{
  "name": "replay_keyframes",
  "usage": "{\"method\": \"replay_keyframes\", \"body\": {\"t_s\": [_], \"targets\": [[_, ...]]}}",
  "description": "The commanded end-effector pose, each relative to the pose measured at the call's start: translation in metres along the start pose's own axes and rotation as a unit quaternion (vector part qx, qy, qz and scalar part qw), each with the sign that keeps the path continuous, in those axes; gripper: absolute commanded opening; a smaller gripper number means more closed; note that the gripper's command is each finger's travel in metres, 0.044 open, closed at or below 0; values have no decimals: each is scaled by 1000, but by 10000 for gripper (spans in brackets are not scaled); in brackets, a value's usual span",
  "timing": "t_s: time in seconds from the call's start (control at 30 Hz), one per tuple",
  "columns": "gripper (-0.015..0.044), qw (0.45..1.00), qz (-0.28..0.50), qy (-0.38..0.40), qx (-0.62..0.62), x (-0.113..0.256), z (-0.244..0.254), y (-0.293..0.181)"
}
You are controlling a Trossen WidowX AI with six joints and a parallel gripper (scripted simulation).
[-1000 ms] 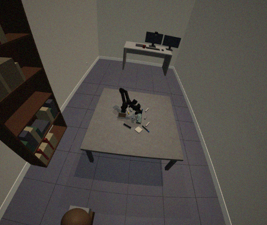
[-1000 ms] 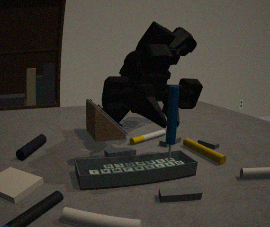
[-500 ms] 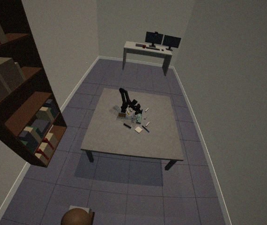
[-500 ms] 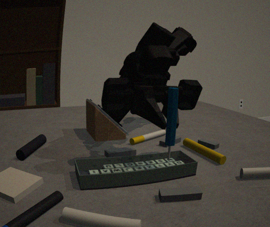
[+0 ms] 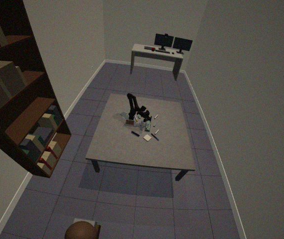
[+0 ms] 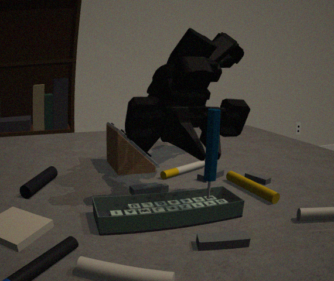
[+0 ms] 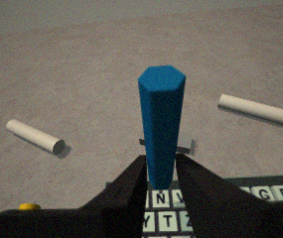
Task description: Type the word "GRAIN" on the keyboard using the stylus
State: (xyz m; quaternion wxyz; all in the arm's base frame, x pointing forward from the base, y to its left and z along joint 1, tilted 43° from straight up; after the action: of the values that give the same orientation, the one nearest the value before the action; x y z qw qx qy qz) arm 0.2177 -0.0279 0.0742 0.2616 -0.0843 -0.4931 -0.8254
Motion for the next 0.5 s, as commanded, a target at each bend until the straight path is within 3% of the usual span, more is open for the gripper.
{"method": "replay_keyframes", "body": {"t_s": [0.0,0.47], "targets": [[81,1000,1,-3,-4,-1,-1,-3],[81,1000,1,-3,-4,-3,0,-5]]}}
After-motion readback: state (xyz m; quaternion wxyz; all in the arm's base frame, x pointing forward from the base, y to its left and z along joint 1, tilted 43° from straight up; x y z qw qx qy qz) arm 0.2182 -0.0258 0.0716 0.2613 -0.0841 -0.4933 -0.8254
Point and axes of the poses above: the point midway between the two fingers, 35 mm back from their tips, its own x axis back along the fingers, its own z axis across the jaws, y = z × x, the point moved 4 cm from there along x, back along the fingers, and after that the axes turned 14 degrees about x, right-handed, at the moved point
